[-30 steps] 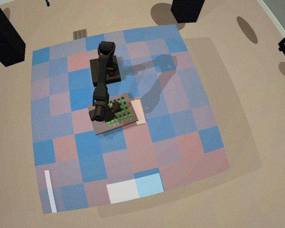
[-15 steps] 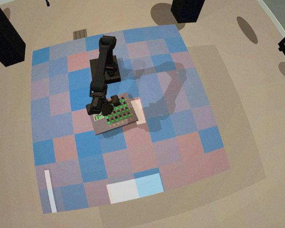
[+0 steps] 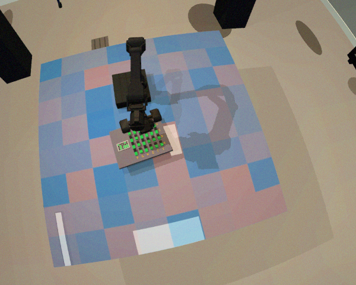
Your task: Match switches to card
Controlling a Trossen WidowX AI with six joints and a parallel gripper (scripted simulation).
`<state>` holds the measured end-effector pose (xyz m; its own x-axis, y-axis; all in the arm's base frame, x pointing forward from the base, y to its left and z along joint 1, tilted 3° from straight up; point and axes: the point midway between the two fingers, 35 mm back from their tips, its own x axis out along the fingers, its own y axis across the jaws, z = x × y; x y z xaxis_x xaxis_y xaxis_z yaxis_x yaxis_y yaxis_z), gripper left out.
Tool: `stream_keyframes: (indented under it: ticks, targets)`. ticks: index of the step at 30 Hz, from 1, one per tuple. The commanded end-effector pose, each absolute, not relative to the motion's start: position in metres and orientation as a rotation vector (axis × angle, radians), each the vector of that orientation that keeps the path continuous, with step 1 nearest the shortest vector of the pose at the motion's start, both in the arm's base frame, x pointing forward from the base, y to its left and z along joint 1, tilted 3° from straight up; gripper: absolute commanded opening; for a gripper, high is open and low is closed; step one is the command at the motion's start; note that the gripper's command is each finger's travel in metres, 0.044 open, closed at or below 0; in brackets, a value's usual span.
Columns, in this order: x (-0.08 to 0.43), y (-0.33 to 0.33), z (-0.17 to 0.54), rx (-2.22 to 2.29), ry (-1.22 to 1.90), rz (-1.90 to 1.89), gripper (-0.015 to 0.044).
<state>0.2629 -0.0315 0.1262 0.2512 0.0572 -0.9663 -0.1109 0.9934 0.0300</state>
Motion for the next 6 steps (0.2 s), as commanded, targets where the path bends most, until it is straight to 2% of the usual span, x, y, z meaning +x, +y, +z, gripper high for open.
stream_keyframes:
  ticks: [1, 6]
  targets:
    - [0.2609, -0.0311, 0.1242, -0.043, 1.319, 0.109, 0.0]
    - [0.2609, -0.0311, 0.1242, -0.043, 1.319, 0.109, 0.0]
